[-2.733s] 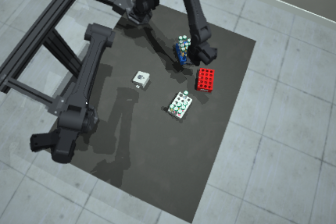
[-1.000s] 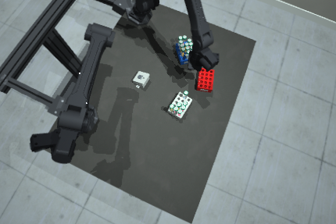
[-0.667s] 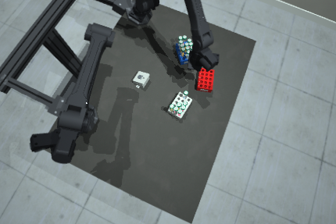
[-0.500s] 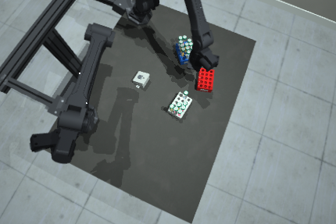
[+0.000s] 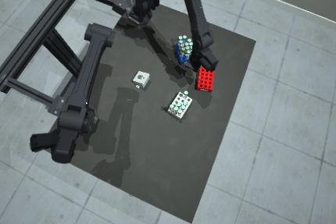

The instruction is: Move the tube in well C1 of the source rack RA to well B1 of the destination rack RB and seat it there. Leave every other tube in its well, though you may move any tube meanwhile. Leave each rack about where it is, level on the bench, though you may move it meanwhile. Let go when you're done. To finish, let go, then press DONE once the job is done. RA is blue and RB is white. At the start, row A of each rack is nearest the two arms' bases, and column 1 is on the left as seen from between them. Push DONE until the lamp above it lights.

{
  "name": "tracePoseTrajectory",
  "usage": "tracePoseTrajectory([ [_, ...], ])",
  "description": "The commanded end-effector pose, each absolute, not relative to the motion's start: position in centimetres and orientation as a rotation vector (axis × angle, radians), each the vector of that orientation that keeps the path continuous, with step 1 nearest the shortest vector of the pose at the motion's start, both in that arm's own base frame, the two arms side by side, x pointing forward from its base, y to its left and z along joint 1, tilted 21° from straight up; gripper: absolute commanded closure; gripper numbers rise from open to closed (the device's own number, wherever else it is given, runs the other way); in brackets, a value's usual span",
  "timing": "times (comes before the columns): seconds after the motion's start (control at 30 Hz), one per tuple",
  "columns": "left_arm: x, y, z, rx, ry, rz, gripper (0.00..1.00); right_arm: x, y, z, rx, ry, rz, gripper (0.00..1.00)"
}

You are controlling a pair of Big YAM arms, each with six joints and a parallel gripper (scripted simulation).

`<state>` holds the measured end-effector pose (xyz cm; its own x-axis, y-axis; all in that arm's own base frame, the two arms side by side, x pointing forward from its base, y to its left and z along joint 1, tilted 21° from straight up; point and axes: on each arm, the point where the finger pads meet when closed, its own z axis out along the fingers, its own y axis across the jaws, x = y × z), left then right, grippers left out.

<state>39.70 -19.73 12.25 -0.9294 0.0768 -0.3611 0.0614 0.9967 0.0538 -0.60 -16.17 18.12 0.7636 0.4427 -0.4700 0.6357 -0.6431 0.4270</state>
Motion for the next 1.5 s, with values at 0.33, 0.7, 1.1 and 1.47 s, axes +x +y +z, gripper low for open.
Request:
tracePoseTrajectory([
  [0.33, 40.0, -19.8, 11.7, 0.134, 2.777, 0.077, 1.00, -0.6, -16.4, 19.7, 2.343, 0.788, -0.435, 0.70],
  [0.7, 40.0, -19.8, 11.7, 0.134, 2.777, 0.077, 1.00, -0.6, -16.4, 19.7, 2.343, 0.788, -0.435, 0.70],
  [1.1, 41.4, -24.2, 13.3, 0.123, 2.754, 0.052, 1.00, -0.6, -16.4, 19.7, 2.343, 0.788, -0.435, 0.70],
  [1.47, 41.9, -27.3, 13.5, 0.124, 2.754, 0.049, 1.00, -0.6, -16.4, 19.7, 2.343, 0.788, -0.435, 0.70],
])
